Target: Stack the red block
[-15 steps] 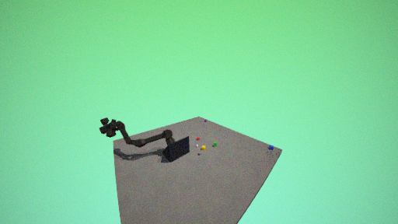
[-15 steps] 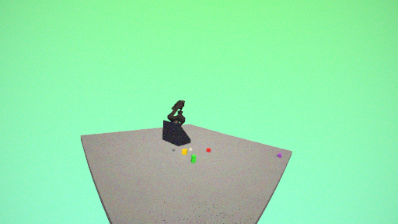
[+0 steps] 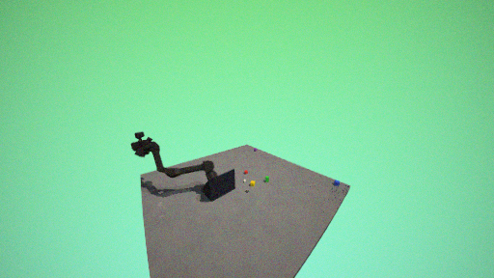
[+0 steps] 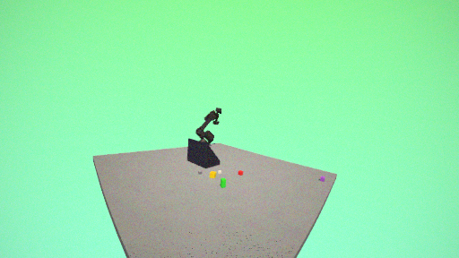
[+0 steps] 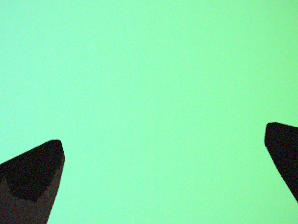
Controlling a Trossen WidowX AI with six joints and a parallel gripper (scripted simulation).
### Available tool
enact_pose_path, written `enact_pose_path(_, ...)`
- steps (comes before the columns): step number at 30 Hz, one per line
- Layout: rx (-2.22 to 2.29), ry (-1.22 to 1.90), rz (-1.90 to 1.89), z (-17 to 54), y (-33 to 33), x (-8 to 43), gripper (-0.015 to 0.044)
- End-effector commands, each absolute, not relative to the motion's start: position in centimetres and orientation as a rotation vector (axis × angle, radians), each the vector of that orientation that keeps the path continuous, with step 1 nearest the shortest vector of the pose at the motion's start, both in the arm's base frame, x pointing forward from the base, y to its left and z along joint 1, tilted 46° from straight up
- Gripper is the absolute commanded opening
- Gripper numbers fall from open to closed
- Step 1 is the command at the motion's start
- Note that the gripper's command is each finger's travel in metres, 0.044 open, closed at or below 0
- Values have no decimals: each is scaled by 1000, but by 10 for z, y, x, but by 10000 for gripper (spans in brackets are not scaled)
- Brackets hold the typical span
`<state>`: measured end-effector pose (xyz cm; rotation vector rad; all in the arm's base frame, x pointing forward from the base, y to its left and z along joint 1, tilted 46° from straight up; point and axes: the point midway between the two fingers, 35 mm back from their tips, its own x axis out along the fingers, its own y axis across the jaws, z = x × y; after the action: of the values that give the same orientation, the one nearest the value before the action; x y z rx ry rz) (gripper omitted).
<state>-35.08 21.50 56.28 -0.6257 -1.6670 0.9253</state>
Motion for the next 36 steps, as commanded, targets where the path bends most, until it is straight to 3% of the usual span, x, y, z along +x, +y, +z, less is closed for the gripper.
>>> enact_pose_path(1,-505,-1563,879,607,191,-296,440)
enact_pose_path(20,-86,-1086,724,692,106,-39,440)
enact_pose_path(36,91,-555,596,632,56,199,440)
